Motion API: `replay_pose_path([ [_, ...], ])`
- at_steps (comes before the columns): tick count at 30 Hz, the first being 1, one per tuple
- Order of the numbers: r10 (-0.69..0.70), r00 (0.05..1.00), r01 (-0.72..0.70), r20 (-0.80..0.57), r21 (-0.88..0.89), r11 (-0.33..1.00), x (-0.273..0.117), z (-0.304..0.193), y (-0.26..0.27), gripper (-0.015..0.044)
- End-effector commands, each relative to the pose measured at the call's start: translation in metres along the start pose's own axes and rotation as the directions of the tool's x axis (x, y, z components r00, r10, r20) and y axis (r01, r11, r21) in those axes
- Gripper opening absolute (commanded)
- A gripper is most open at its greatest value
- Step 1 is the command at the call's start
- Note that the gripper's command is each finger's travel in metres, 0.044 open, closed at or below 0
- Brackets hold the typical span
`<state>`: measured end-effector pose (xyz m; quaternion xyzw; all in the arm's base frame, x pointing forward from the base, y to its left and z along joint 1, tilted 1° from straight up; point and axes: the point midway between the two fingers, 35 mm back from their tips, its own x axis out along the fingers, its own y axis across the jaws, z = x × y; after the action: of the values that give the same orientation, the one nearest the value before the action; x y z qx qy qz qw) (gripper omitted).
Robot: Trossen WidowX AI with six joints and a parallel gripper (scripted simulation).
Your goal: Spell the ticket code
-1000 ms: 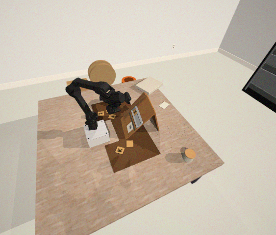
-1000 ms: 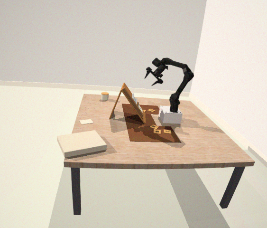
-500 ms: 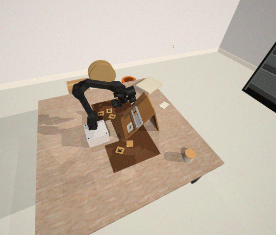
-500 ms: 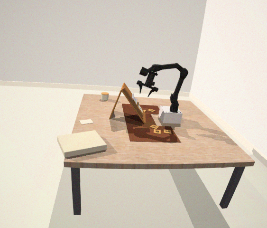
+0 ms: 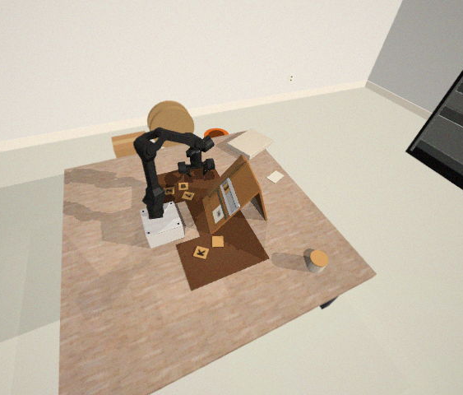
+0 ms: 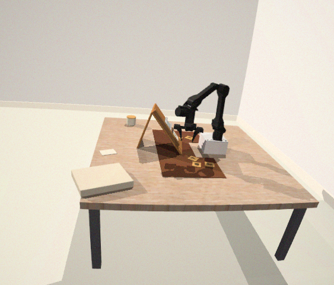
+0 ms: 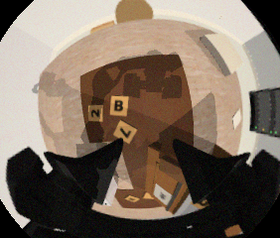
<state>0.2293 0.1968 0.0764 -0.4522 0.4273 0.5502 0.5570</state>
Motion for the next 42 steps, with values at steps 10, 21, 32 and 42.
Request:
replay_pose_path([
  [10,0.012,0.984,0.002,-0.177,0.077,0.997,0.084,0.054,0.081,0.0340],
  [21,0.012,0.984,0.002,-0.178,0.077,0.997,0.104,0.048,0.083,0.0340],
  [32,0.012,0.984,0.001,-0.178,0.077,0.997,0.116,0.045,0.084,0.0340],
  [42,0.012,0.984,0.001,-0.178,0.077,0.997,0.118,0.045,0.084,0.0340],
])
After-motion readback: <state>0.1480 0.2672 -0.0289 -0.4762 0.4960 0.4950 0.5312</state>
